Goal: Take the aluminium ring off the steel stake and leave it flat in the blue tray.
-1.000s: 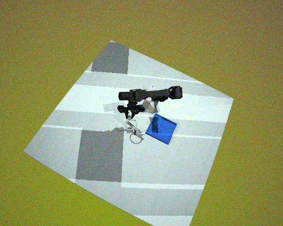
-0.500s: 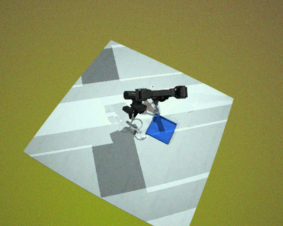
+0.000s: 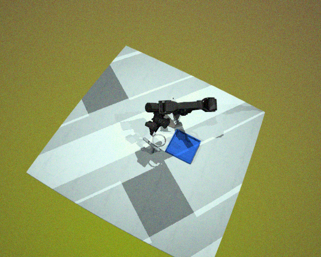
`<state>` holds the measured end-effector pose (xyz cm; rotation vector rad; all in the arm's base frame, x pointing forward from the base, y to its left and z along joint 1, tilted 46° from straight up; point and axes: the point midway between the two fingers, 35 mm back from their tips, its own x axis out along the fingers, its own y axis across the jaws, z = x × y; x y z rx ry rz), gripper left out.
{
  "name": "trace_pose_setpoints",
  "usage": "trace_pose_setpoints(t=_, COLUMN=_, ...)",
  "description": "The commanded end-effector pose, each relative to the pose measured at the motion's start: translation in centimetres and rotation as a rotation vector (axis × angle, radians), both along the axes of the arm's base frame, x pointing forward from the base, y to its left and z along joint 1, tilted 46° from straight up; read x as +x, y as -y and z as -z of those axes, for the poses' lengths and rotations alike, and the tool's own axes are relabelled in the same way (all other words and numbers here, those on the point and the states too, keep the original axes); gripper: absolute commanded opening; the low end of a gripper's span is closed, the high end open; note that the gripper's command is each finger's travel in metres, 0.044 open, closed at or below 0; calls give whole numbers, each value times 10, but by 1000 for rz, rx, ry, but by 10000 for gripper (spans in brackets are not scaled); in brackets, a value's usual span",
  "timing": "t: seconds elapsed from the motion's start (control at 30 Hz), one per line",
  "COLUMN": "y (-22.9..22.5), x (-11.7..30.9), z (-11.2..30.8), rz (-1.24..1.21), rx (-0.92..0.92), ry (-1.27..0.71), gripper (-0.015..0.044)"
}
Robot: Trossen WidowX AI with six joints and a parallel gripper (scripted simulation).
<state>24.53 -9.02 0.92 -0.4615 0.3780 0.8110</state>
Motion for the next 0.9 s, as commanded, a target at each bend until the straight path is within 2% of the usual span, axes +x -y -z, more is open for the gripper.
trace_pose_setpoints(t=0.0, y=0, x=0, z=-4, rz=-4, rx=-23, ry=21, gripper=0)
trace_pose_setpoints(t=0.87, y=-32, x=0, z=-16, rz=176, rx=34, ry=-526, gripper=0)
